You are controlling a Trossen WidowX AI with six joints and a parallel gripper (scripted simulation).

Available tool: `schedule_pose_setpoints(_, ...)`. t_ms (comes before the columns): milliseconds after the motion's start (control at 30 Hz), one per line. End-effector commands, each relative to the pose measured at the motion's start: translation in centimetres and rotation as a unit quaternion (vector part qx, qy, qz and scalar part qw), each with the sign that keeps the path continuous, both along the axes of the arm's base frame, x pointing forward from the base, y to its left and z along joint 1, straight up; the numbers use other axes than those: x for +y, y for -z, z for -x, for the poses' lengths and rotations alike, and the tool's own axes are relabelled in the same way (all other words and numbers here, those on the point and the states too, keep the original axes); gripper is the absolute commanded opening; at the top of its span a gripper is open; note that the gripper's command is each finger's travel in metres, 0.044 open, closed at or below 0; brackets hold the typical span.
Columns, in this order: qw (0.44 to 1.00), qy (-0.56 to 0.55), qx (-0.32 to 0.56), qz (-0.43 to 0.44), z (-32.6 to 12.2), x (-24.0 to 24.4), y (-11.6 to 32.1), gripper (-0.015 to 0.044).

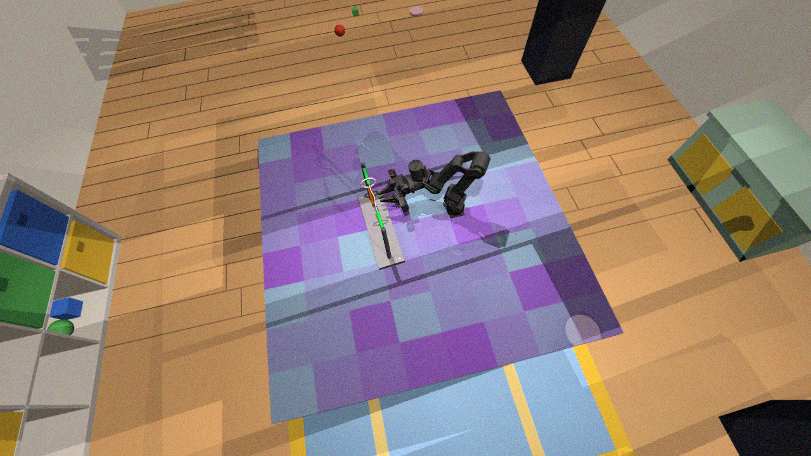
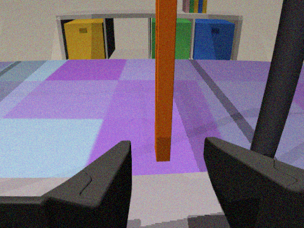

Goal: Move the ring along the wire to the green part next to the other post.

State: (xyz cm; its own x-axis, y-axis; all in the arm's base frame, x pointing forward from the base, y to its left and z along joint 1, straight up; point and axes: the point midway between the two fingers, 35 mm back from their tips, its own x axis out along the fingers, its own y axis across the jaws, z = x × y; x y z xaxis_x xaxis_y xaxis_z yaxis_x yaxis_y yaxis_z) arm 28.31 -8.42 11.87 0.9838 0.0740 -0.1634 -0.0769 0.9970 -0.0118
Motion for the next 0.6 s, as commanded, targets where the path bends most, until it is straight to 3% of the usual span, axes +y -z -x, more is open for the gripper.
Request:
schedule_pose_setpoints(0, 1.0, 0.002, -0.001, 0.0, -0.7, -0.2, -0.1, 0.016)
schedule_pose_setpoints(567, 1.0, 0.002, -0.002, 0.0, -3.2, -0.1, 0.2, 0.016)
